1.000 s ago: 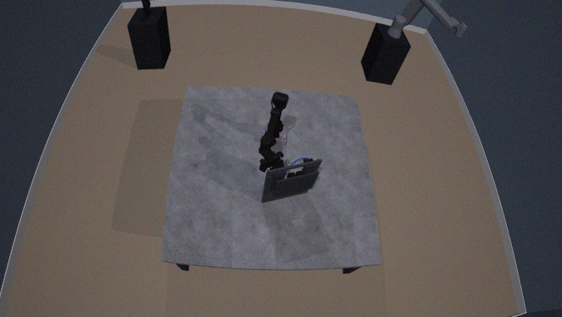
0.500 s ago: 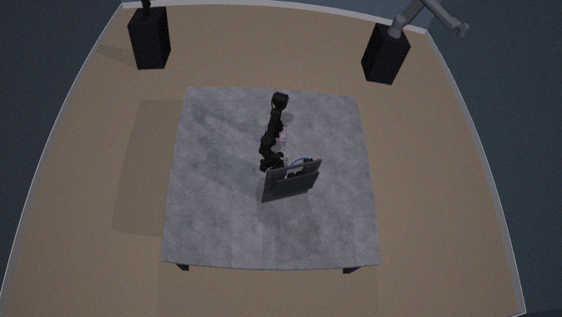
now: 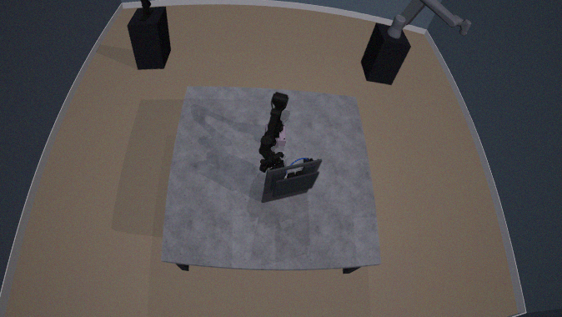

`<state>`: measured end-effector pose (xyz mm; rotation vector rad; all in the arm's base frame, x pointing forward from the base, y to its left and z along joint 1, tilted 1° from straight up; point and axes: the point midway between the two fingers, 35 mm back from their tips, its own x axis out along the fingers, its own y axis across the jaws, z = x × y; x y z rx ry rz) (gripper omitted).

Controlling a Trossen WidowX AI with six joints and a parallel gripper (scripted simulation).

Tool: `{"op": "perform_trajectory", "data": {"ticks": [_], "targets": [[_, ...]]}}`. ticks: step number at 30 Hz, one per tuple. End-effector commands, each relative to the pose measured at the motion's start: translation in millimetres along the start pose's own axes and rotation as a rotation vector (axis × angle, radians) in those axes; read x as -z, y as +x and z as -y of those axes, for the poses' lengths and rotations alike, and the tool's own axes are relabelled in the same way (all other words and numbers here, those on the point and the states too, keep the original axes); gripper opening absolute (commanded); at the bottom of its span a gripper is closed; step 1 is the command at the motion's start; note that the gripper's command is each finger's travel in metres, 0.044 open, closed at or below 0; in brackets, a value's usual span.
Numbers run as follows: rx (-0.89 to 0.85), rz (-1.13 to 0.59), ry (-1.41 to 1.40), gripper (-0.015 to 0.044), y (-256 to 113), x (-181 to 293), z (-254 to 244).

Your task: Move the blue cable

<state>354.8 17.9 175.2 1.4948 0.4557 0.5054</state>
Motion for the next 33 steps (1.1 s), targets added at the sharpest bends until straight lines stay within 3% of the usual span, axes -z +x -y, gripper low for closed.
{"op": "perform_trajectory", "data": {"ticks": [1, 33], "targets": [[-0.003, 0.005, -0.001, 0.0000, 0.0, -0.6, -0.5], [-0.005, 0.005, -0.001, 0.0000, 5.0, -2.5, -1.1]]}}
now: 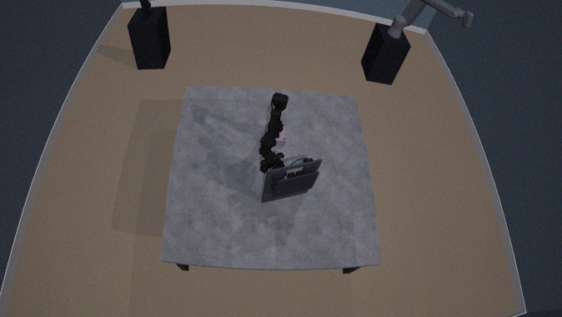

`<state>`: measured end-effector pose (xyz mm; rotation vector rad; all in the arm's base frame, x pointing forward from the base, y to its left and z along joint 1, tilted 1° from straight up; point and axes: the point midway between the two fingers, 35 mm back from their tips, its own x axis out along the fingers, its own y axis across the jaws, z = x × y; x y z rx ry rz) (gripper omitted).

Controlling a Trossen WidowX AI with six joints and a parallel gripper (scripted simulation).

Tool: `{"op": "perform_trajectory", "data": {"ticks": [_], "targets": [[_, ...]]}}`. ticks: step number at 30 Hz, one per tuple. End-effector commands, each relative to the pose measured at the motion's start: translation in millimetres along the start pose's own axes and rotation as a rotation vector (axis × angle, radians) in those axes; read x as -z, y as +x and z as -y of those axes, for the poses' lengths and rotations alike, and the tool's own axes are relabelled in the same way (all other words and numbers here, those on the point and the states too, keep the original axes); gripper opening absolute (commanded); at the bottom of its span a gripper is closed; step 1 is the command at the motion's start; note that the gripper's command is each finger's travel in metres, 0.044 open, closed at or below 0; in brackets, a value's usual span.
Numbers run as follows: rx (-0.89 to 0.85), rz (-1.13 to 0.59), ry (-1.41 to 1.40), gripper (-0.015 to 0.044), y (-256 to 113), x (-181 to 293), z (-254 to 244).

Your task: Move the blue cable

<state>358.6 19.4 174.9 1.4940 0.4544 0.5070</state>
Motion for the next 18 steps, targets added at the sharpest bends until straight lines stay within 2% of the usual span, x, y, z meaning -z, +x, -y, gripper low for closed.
{"op": "perform_trajectory", "data": {"ticks": [1, 18], "targets": [[-0.003, 0.005, 0.000, 0.0000, 1.3, -1.6, -1.4], [-0.004, 0.005, 0.000, 0.0000, 4.1, -2.7, -1.4]]}}
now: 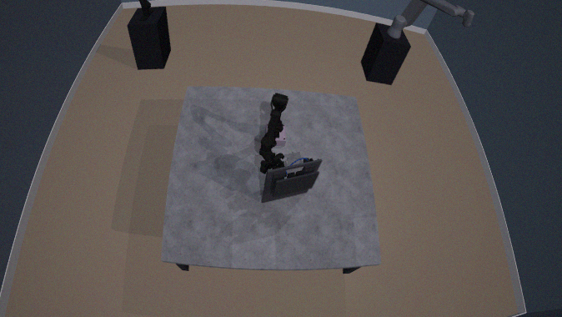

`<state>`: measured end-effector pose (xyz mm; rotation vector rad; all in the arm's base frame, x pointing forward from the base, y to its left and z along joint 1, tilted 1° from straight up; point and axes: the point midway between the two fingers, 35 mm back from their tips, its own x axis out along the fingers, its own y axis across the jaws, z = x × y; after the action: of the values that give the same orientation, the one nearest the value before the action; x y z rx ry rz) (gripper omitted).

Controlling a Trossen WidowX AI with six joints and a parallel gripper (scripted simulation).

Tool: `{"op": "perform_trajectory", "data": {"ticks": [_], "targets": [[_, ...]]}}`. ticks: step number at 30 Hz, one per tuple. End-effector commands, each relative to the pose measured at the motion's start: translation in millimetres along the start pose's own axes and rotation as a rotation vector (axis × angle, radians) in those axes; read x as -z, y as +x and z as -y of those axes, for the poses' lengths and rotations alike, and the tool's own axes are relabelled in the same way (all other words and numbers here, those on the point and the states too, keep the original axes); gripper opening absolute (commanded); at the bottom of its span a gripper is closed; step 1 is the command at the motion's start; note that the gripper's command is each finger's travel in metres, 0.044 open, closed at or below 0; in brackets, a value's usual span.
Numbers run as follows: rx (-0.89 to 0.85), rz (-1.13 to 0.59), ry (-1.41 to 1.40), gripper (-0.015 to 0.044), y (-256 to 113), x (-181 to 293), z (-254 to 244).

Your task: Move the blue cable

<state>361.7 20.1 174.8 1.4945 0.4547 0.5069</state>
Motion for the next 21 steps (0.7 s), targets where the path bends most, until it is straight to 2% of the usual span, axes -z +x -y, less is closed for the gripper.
{"op": "perform_trajectory", "data": {"ticks": [1, 21], "targets": [[-0.004, 0.005, -0.001, 0.0000, 1.3, -1.6, -1.7], [-0.005, 0.005, 0.000, 0.0000, 4.7, -2.7, -1.9]]}}
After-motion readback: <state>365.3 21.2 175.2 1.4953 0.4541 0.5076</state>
